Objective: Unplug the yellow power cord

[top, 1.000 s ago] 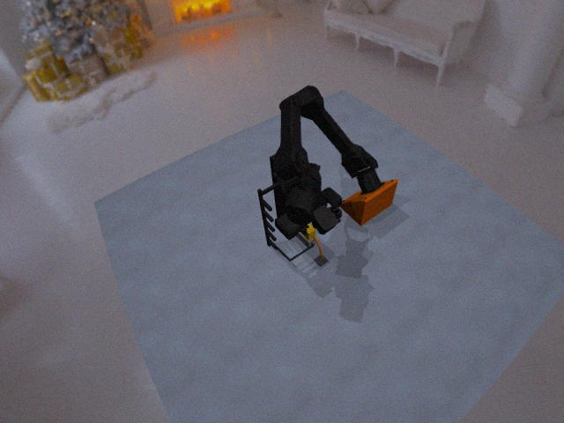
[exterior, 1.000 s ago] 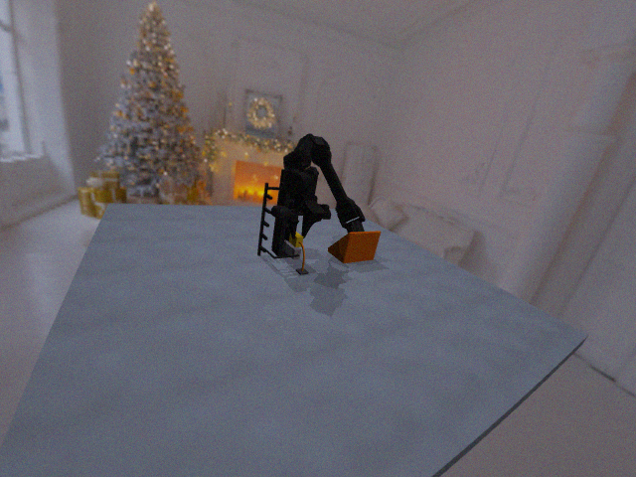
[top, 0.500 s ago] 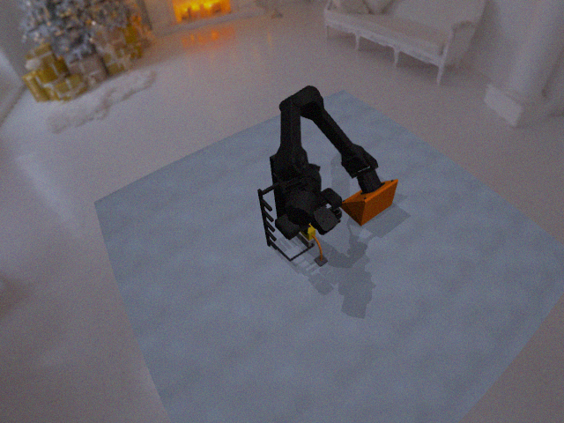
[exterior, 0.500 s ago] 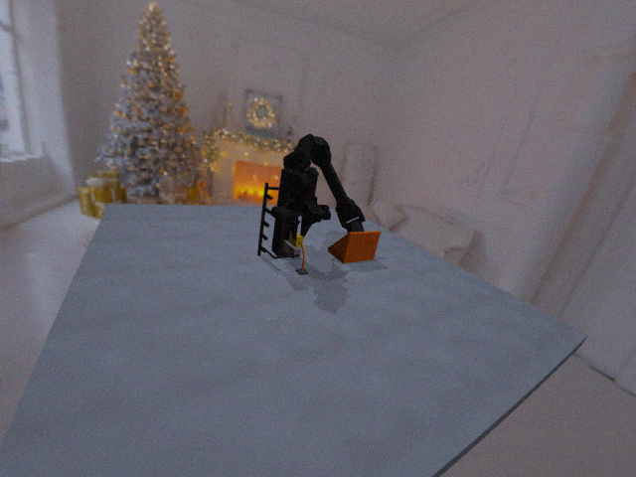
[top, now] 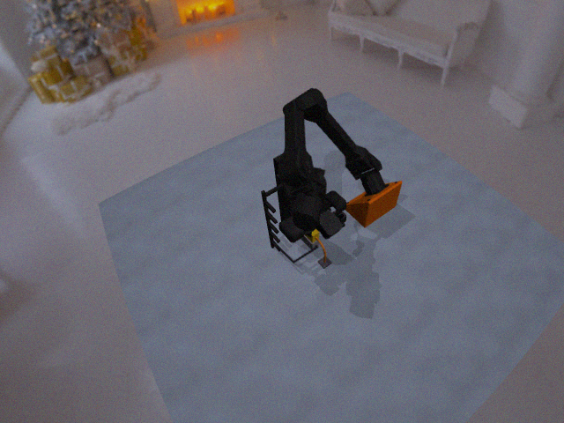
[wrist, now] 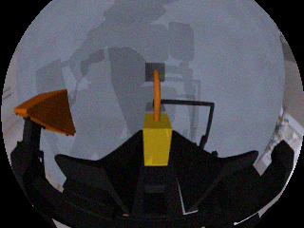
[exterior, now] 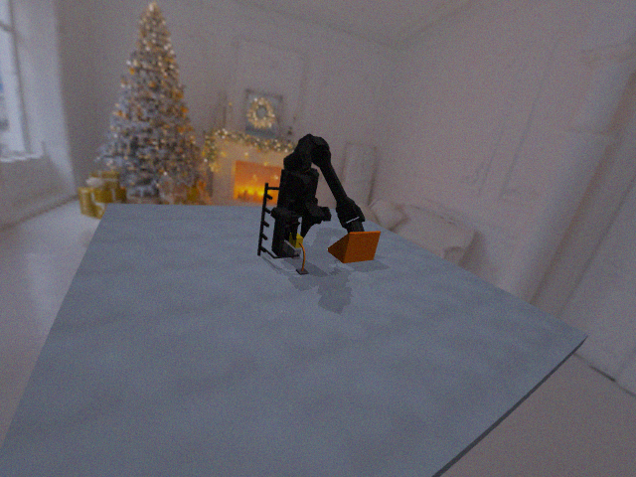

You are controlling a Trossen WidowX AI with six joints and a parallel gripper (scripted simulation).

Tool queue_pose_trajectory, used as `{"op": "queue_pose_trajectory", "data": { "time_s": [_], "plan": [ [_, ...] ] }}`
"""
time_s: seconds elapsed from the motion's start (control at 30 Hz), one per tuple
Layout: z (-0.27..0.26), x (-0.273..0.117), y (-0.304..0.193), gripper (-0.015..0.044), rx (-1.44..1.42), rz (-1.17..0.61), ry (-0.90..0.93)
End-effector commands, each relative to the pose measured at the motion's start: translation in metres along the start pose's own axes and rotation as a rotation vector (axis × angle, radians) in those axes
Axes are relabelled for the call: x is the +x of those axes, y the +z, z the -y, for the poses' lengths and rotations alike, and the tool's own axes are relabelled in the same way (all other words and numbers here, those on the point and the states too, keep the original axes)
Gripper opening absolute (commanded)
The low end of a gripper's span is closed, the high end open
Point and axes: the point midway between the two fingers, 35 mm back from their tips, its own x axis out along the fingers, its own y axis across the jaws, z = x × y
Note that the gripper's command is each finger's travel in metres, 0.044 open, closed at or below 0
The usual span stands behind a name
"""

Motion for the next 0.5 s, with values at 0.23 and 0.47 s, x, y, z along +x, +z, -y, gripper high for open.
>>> {"op": "queue_pose_trajectory", "data": {
  "time_s": [0.23,0.47],
  "plan": [
    [0.001,-0.007,0.032,0.0,-0.001,0.04,-0.008],
    [0.001,-0.009,0.043,0.0,-0.002,0.04,-0.008]
  ]
}}
